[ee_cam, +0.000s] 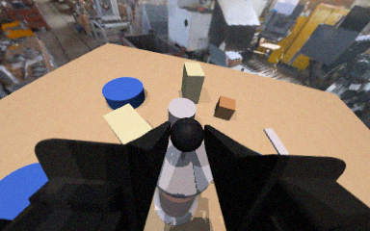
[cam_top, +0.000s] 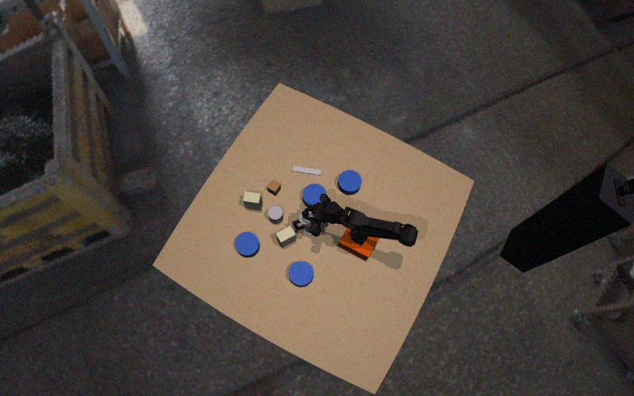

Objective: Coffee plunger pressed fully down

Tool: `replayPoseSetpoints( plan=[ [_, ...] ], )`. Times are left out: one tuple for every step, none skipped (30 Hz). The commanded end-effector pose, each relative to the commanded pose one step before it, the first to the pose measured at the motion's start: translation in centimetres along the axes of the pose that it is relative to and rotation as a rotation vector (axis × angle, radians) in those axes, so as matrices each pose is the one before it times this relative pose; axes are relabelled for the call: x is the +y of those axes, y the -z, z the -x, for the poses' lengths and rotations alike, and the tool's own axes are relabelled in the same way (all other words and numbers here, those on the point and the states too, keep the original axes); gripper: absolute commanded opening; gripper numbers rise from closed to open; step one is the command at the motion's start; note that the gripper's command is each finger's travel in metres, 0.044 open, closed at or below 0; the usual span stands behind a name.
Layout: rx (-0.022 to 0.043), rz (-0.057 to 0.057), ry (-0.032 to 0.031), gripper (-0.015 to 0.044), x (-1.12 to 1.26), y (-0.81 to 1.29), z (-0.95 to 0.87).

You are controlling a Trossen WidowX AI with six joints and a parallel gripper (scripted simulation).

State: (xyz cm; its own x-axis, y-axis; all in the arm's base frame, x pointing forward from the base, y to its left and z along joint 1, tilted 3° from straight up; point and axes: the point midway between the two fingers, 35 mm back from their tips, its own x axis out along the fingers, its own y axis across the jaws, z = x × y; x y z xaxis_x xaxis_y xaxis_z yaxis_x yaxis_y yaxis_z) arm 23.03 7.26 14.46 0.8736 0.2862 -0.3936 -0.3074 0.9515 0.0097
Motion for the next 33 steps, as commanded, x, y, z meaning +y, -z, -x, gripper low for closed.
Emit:
replayPoseSetpoints(
  plan=[
    [0.04654, -0.0078, 0.00014, 0.0129, 0.001, 1.232, -0.563],
    [-0.00003, 0.0000, 0.00000, 0.0129, 0.000, -0.020, -0.022],
    [-0.00003, 0.0000, 0.00000, 0.0129, 0.000, -0.020, -0.021],
    [-0.00002, 0.0000, 0.00000, 0.0129, 0.000, -0.019, -0.021],
    [-0.00002, 0.0000, 0.00000, 0.0129, 0.000, -0.019, -0.021],
    [-0.00002, 0.0000, 0.00000, 0.0129, 0.000, -0.018, -0.020],
    [-0.00002, 0.0000, 0.00000, 0.0129, 0.000, -0.018, -0.020],
    [-0.00002, 0.0000, 0.00000, 0.0129, 0.000, -0.017, -0.020],
    [-0.00002, 0.0000, 0.00000, 0.0129, 0.000, -0.017, -0.019],
    [-0.00002, 0.0000, 0.00000, 0.0129, 0.000, -0.017, -0.019],
    [-0.00002, 0.0000, 0.00000, 0.0129, 0.000, -0.016, -0.019],
    [-0.00002, 0.0000, 0.00000, 0.0129, 0.000, -0.016, -0.018],
    [-0.00002, 0.0000, 0.00000, 0.0129, 0.000, -0.015, -0.018],
    [-0.00002, 0.0000, 0.00000, 0.0129, 0.000, -0.015, -0.017],
    [-0.00002, 0.0000, 0.00000, 0.0129, 0.000, -0.015, -0.017],
    [-0.00002, 0.0000, 0.00000, 0.0129, 0.000, -0.014, -0.017],
    [-0.00002, 0.0000, 0.00000, 0.0129, 0.000, -0.014, -0.017],
    [-0.00002, 0.0000, 0.00000, 0.0129, 0.000, -0.014, -0.016],
    [-0.00002, 0.0000, 0.00000, 0.0129, 0.000, -0.013, -0.016],
    [-0.00002, 0.0000, 0.00000, 0.0129, 0.000, -0.013, -0.016],
    [-0.00002, 0.0000, 0.00000, 0.0129, 0.000, -0.013, -0.015],
    [-0.00002, 0.0000, 0.00000, 0.0129, 0.000, -0.012, -0.015],
    [-0.00002, 0.0000, 0.00000, 0.0129, 0.001, -0.012, -0.020],
    [-0.00003, 0.0000, 0.00000, 0.0129, 0.001, -0.018, -0.027],
    [-0.00003, 0.0000, 0.00000, 0.0129, 0.001, -0.018, -0.029],
    [-0.00003, 0.0000, 0.00000, 0.0129, 0.001, -0.017, -0.027],
    [-0.00003, 0.0000, 0.00000, 0.0129, 0.001, -0.018, -0.025],
    [-0.00003, 0.0000, 0.00000, 0.0129, 0.001, -0.021, -0.023],
    [-0.00003, 0.0000, 0.00000, 0.0129, 0.001, -0.022, -0.024],
    [-0.00003, 0.0000, 0.00000, 0.0129, 0.001, -0.019, -0.025],
    [-0.00003, 0.0000, 0.00000, 0.0129, 0.001, -0.016, -0.025],
    [-0.00001, 0.0000, 0.00000, 0.0129, 0.000, -0.024, 0.006],
    [-0.00001, 0.0000, 0.00000, 0.0129, 0.001, -0.050, 0.012]
  ],
)
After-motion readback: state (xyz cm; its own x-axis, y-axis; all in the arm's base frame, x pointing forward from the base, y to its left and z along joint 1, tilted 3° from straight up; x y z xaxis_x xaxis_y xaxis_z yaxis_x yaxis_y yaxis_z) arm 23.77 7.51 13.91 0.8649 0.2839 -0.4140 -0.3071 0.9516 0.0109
